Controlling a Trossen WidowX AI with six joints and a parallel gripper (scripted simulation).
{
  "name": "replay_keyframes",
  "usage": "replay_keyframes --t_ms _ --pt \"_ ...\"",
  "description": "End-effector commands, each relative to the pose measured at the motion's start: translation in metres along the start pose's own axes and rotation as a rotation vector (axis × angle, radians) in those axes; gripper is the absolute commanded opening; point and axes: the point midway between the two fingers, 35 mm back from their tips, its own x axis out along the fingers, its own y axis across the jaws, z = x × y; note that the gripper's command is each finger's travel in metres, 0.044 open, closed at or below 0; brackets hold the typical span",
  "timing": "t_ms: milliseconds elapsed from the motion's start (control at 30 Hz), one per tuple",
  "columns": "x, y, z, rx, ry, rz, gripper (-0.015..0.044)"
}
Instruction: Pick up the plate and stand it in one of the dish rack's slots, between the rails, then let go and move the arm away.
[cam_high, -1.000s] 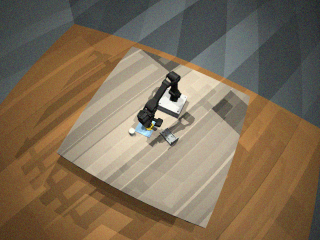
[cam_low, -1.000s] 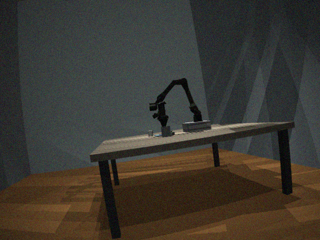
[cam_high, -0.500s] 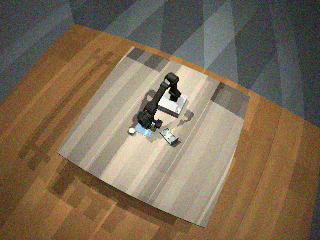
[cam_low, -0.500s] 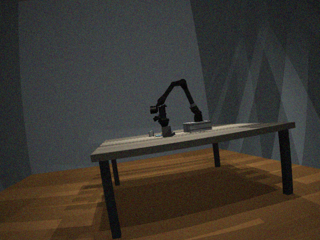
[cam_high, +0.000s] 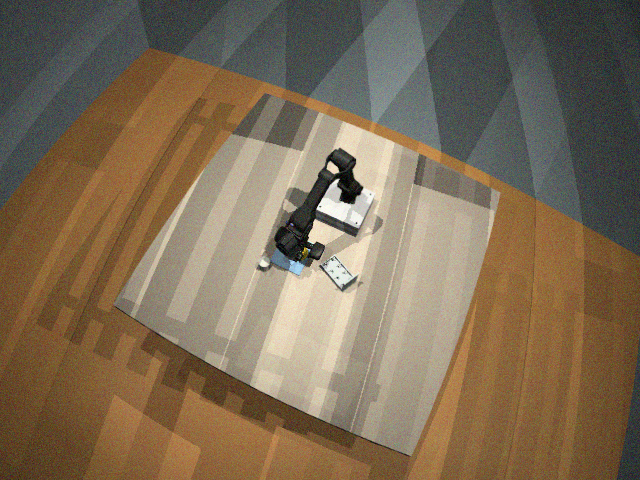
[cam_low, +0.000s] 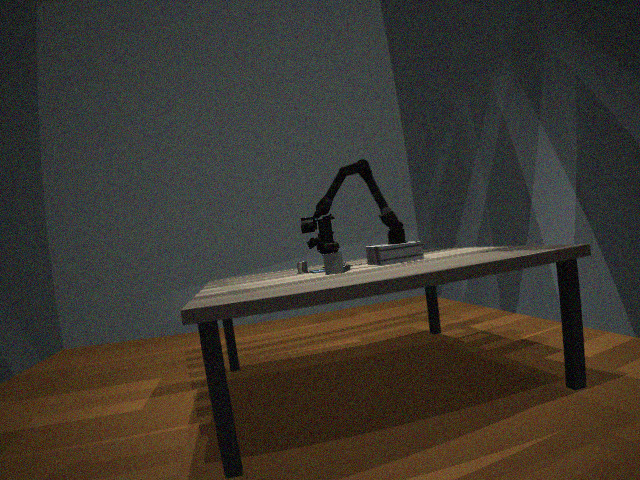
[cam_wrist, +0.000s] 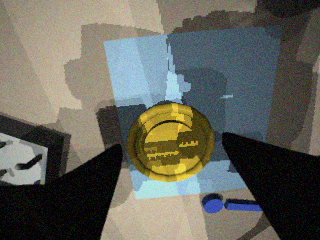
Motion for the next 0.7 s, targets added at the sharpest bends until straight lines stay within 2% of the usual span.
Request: replay_keyframes --t_ms 0,367,667 --pt "0.0092 0.0008 -0.0024 -0.003 0.007 0.006 0.0400" --pt "0.0114 0.0008 -0.0026 -0.003 0.007 0.006 0.0388" --pt "0.0114 0.0008 -0.0026 -0.003 0.007 0.006 0.0328"
